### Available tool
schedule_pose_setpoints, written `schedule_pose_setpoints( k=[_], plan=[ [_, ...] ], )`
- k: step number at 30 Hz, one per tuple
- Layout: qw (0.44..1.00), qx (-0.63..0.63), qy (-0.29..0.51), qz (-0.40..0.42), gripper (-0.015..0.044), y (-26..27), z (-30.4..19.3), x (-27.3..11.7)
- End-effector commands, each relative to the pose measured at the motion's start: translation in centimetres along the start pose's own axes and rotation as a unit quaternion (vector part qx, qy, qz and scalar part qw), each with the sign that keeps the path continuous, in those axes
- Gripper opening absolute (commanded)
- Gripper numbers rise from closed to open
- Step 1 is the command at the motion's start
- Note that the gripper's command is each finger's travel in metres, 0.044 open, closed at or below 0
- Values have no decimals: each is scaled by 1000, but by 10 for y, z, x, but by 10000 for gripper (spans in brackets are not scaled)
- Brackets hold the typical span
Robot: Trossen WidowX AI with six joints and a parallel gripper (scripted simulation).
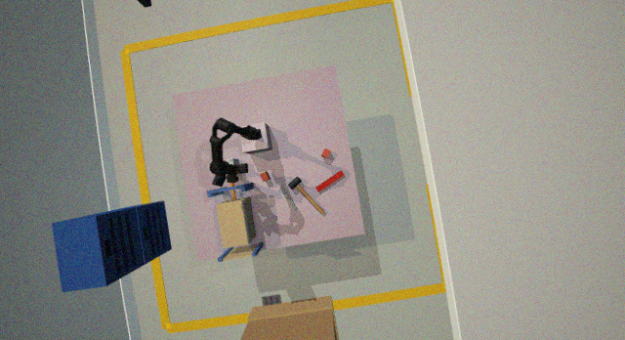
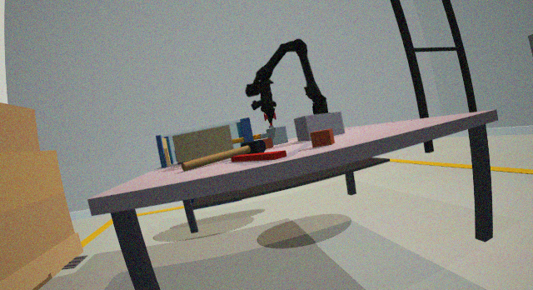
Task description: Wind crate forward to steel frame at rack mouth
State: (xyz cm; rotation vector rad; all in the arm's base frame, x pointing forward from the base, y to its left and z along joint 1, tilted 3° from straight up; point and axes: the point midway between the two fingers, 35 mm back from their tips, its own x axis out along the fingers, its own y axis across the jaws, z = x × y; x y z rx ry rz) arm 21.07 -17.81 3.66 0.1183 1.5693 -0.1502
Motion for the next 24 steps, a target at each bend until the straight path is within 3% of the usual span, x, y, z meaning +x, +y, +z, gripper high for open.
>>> schedule_pose_setpoints(
  k=[1,24],
  plan=[
    [1000,1,16,6,0,4,-15,2],
    [1000,1,17,5,0,4,-43,2]
  ],
)
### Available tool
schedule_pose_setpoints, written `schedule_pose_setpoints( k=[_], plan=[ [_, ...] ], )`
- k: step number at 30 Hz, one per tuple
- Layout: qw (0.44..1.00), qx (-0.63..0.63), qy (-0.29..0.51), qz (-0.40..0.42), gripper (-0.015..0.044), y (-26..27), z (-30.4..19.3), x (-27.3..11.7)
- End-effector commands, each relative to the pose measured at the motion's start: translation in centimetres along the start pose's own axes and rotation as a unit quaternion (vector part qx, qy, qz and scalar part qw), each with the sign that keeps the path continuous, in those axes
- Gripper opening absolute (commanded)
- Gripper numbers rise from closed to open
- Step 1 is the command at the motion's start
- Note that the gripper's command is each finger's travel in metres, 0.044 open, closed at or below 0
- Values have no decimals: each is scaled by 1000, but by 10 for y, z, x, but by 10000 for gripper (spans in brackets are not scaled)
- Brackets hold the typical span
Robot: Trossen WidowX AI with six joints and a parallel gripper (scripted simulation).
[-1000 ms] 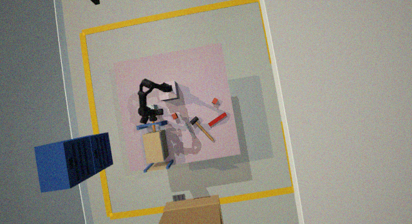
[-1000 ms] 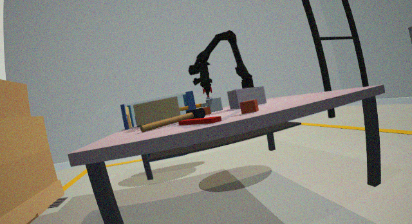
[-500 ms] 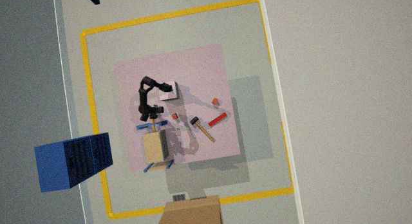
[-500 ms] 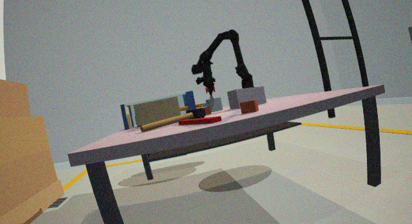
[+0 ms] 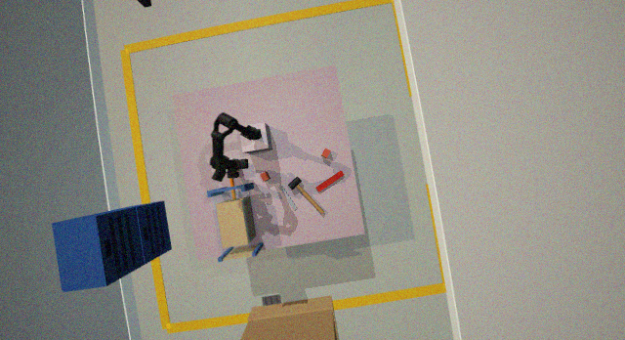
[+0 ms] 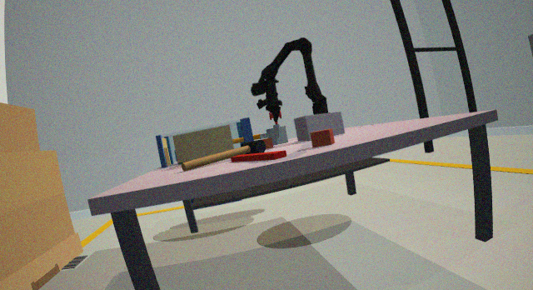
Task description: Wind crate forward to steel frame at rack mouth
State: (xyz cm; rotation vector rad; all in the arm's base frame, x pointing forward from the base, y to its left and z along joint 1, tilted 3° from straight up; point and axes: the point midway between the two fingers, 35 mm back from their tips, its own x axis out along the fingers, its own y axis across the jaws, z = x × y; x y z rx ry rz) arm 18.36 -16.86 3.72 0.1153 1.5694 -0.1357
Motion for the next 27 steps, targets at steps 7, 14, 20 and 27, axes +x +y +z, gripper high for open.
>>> schedule_pose_setpoints(
  k=[7,14,20,27],
  plan=[
    [1000,6,17,2,0,-2,-24,2],
    [1000,6,18,2,0,-4,-32,2],
    [1000,6,18,2,0,-7,-40,1],
    [1000,6,18,1,0,-10,-48,1]
  ],
)
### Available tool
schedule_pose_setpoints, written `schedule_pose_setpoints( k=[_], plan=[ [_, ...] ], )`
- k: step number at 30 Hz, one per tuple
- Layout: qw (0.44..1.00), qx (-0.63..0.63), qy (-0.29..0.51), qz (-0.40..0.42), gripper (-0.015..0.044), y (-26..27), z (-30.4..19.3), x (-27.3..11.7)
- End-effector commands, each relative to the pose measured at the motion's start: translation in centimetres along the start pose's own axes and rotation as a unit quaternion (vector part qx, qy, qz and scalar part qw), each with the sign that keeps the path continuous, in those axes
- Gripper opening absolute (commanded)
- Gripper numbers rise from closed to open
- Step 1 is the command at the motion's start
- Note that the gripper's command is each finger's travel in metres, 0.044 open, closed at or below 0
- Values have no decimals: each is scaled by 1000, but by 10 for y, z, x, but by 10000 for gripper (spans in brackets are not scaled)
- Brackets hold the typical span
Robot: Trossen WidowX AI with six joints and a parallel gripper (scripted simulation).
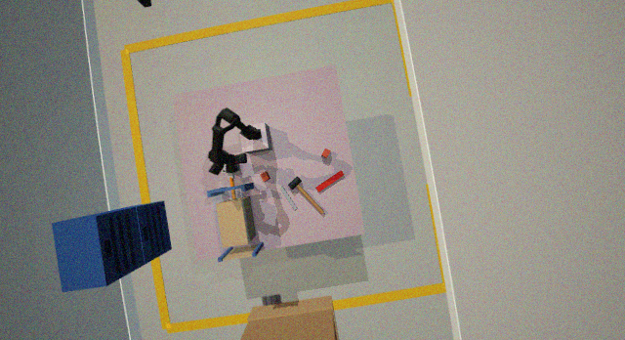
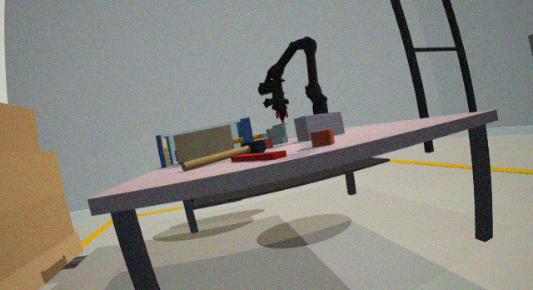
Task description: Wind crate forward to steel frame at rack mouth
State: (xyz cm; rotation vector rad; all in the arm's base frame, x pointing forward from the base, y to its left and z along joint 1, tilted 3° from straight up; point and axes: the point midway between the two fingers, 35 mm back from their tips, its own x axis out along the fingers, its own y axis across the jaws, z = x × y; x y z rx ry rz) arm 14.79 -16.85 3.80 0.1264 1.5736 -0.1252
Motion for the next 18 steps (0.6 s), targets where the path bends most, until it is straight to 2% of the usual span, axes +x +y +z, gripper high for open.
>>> schedule_pose_setpoints(
  k=[1,18],
  plan=[
    [1000,6,16,-5,0,-5,-14,2],
    [1000,6,16,-6,0,-17,-32,1]
  ],
)
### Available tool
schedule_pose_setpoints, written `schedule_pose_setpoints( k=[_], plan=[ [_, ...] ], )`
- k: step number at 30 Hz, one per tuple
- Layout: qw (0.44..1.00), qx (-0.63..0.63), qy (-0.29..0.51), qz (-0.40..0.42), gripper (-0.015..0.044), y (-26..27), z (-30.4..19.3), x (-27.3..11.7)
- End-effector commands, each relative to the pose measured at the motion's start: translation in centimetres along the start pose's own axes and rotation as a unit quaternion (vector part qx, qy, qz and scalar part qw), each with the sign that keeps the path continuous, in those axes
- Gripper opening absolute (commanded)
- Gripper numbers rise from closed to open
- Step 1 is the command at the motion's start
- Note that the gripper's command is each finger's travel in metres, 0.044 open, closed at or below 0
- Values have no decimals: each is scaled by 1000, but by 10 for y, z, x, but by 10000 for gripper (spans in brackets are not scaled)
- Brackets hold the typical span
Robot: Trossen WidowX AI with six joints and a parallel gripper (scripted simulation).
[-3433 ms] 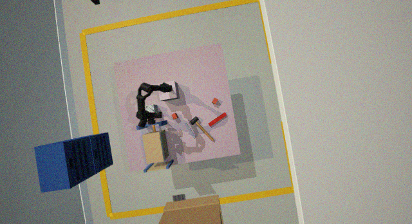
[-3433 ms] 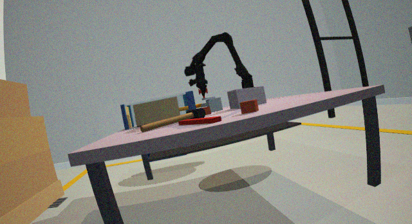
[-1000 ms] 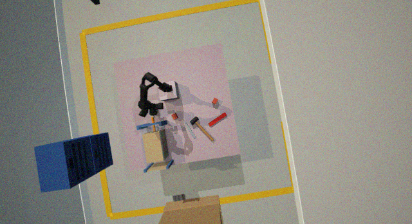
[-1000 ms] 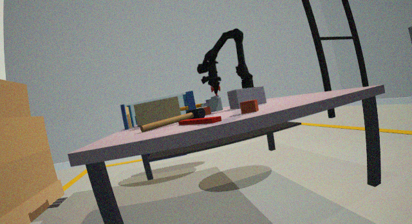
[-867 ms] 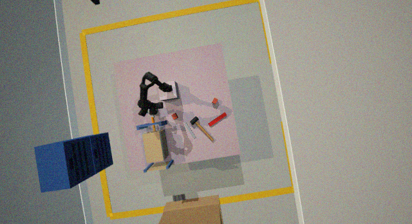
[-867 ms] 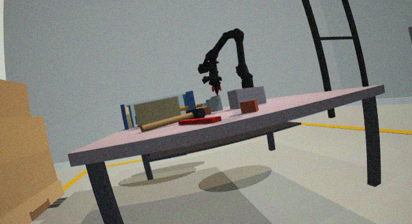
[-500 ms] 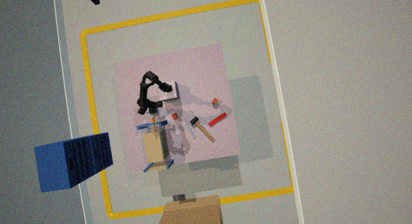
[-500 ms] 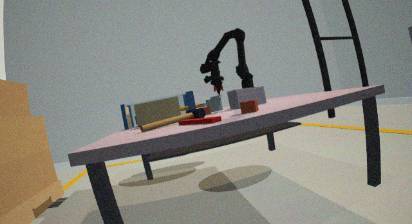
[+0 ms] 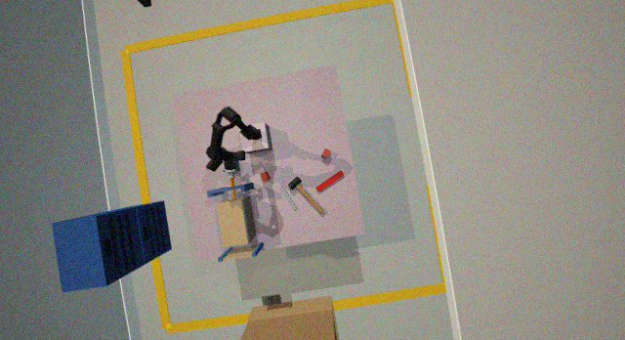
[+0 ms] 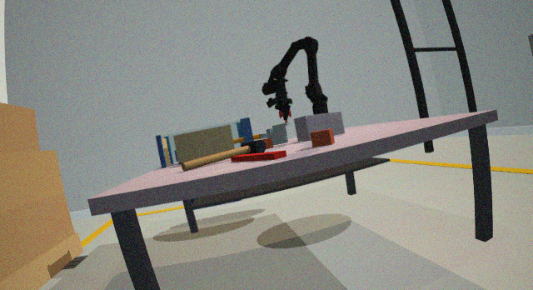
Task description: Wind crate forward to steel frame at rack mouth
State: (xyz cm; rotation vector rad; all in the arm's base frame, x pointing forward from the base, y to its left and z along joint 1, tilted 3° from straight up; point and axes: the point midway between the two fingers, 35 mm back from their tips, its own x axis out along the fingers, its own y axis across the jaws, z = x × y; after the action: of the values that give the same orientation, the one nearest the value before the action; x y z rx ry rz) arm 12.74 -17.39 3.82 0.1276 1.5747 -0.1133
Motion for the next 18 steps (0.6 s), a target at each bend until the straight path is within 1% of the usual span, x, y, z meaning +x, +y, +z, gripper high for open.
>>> schedule_pose_setpoints(
  k=[1,18],
  plan=[
    [1000,10,16,-10,0,-9,-13,1],
    [1000,10,16,-11,0,-24,-29,0]
  ],
)
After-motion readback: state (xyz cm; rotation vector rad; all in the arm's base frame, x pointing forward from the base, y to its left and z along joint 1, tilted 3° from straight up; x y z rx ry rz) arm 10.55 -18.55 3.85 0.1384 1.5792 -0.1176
